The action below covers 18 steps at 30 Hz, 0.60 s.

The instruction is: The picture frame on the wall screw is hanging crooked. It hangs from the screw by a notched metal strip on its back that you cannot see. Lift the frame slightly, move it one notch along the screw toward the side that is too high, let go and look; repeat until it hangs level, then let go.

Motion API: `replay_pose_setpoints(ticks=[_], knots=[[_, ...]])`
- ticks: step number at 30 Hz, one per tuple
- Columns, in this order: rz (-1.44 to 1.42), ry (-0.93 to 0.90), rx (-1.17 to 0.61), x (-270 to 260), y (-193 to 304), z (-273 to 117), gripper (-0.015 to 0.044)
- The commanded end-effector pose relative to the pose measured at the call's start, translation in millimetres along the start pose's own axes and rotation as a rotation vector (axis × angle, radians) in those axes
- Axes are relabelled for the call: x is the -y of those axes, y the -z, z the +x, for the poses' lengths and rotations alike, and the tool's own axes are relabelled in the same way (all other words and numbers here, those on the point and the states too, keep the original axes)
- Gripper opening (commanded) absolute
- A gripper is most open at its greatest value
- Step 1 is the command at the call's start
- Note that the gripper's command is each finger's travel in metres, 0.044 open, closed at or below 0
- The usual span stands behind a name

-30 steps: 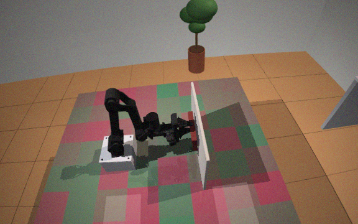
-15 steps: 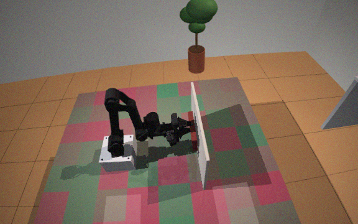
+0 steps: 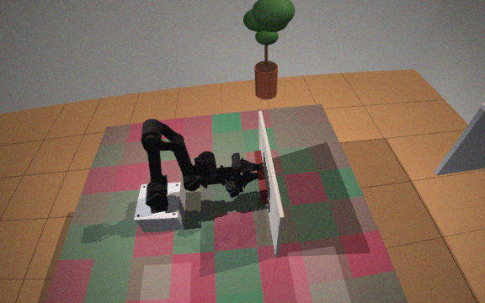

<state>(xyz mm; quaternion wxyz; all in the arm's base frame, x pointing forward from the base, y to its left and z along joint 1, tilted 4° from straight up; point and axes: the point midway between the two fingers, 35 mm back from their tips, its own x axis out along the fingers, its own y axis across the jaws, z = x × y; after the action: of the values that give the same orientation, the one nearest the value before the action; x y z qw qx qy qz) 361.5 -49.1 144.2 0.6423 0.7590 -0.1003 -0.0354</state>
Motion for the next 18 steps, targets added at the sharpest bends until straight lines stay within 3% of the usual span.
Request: replay_pose_setpoints(ticks=[1,8,18], knots=[[0.002,-0.005,-0.004,-1.9,0.9,1.4,0.026],[0.002,-0.005,-0.004,-1.9,0.9,1.4,0.0076],[0.002,-0.005,-0.004,-1.9,0.9,1.4,0.0]])
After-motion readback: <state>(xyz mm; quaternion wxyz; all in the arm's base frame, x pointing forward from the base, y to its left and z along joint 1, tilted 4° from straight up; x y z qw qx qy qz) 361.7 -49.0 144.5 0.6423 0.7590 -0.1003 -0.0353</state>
